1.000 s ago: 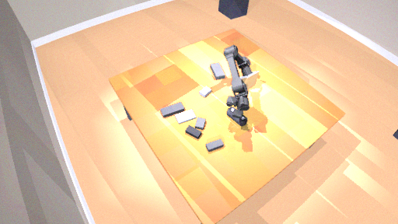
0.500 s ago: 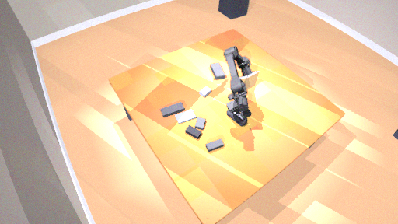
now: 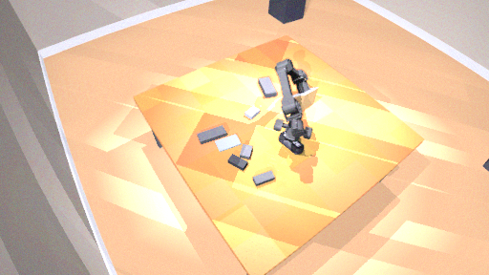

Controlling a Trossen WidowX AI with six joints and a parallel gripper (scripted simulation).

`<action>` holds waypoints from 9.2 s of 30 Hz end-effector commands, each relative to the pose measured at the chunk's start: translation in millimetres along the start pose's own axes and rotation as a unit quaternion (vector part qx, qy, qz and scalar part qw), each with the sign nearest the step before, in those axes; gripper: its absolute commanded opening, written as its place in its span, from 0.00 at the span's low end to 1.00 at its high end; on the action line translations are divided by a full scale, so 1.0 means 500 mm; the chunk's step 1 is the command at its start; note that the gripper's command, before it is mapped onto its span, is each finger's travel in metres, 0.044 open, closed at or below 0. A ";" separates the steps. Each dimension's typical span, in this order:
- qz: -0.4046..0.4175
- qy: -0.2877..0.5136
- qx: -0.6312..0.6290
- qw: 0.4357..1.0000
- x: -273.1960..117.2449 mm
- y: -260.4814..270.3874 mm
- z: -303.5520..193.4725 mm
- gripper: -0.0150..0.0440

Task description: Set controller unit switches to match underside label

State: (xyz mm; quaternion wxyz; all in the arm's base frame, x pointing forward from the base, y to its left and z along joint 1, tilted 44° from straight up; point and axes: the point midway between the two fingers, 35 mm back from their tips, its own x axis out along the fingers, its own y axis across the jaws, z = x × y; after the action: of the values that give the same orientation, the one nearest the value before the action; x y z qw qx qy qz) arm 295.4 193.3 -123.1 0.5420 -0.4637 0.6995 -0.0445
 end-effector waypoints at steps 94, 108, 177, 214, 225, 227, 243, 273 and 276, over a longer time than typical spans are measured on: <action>0.020 0.036 -0.464 0.885 -0.010 0.031 0.014 1.00; 0.002 0.023 -0.127 0.992 -0.005 0.053 0.012 1.00; 0.022 -0.018 0.860 0.509 0.016 0.112 -0.002 1.00; 0.022 -0.019 0.861 0.508 0.132 0.110 0.004 1.00; 0.022 -0.019 0.861 0.508 0.132 0.110 0.004 0.81; 0.022 -0.019 0.861 0.508 0.132 0.110 0.004 0.81; 0.022 -0.019 0.861 0.508 0.123 0.108 0.002 0.82; 0.022 -0.019 0.861 0.509 0.085 0.097 -0.006 0.82; 0.022 -0.019 0.861 0.509 0.079 0.095 -0.008 0.82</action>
State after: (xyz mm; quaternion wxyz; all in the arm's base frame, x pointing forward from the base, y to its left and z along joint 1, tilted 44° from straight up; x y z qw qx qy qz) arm 262.9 187.3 -183.7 0.6888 0.2402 0.3182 -0.6055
